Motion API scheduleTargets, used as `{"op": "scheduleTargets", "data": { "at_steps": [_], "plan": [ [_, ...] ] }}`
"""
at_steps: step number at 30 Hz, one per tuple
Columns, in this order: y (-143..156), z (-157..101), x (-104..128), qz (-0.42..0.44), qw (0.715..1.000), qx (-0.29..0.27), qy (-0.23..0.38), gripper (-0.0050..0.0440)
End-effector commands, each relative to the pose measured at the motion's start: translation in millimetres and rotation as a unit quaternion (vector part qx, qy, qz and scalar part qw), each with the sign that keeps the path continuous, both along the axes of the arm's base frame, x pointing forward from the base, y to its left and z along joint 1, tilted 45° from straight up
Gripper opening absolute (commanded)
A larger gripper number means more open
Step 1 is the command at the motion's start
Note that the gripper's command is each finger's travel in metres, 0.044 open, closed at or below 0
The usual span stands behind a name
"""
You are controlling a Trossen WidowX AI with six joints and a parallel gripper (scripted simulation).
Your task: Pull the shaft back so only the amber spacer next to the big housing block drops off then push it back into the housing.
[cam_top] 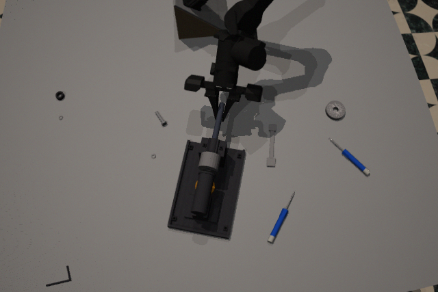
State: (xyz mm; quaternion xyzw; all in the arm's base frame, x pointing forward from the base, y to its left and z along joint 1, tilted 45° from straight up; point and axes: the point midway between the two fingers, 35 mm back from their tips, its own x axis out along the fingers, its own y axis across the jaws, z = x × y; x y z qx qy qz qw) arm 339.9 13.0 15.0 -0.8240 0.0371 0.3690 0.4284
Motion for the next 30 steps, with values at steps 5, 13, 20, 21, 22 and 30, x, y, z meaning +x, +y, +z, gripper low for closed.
{"op": "scheduleTargets", "data": {
  "at_steps": [5, 13, 20, 21, 22, 30],
  "plan": [
    [-1.3, 0.3, 2.6, -0.001, 1.000, 0.000, -0.001, 0.0000],
    [-2.2, 0.0, 4.9, -0.001, 1.000, 0.000, -0.001, 0.0000],
    [-2.9, -0.3, 6.7, -0.001, 1.000, 0.000, -0.001, 0.0000],
    [-2.9, -0.3, 6.7, -0.001, 1.000, 0.000, -0.001, 0.0000],
    [-3.0, -0.4, 7.0, -0.001, 1.000, 0.000, -0.001, 0.0000],
    [-3.9, -0.8, 9.3, -0.001, 1.000, 0.000, -0.001, 0.0000]
  ]
}}
